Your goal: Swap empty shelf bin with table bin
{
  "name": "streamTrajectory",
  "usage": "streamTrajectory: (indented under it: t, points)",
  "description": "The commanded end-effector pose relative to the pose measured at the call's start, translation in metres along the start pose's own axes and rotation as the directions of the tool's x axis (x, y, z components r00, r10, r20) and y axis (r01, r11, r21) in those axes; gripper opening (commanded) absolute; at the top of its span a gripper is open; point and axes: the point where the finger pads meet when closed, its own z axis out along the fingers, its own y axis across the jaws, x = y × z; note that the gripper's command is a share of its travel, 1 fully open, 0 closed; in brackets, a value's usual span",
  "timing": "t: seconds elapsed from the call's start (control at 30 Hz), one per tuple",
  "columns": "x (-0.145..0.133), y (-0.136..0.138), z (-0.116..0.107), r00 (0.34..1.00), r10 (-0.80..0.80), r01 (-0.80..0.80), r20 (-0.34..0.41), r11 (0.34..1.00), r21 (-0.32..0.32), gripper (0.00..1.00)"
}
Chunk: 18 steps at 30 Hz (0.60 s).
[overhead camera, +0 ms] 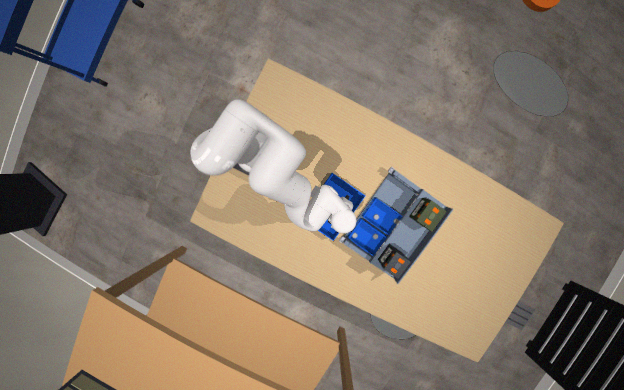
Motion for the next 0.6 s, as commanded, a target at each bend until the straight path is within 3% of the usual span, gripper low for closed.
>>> streamTrajectory:
  t: [0.0,0.57]
  points:
    - [-0.0013,0.0,-0.0011,1.0,0.0,0.0,0.004,1.0,0.0,0.26]
    - [-0.0014,0.0,0.0007,1.0,0.0,0.0,0.004,1.0,0.0,0.26]
